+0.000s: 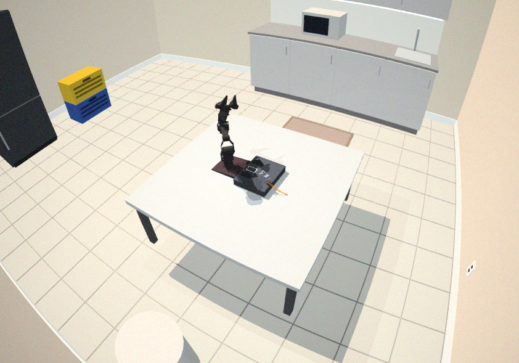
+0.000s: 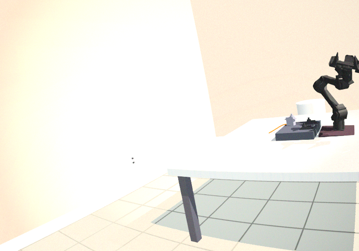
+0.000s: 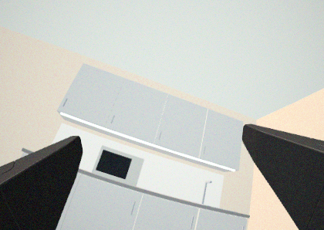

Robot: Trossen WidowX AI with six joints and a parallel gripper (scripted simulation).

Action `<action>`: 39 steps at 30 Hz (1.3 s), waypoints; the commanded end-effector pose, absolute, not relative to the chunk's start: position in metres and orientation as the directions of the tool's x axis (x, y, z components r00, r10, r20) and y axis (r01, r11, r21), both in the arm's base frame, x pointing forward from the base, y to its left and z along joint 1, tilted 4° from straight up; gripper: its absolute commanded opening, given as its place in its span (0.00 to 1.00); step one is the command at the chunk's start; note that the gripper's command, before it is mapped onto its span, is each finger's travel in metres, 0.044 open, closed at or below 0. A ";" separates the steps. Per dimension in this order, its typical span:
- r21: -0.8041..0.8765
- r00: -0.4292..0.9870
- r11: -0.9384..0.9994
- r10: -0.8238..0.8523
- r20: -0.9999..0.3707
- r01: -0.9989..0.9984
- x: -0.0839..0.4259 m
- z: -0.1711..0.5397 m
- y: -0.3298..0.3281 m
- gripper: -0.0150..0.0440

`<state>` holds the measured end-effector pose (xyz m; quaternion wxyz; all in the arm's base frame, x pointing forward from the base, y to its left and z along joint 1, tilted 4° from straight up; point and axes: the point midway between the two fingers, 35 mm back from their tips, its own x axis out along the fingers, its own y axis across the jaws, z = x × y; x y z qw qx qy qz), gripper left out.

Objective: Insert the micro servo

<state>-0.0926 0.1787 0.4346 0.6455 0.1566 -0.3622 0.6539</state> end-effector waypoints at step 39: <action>-0.967 0.227 0.200 0.960 0.162 -0.156 0.016 0.382 0.336 1.00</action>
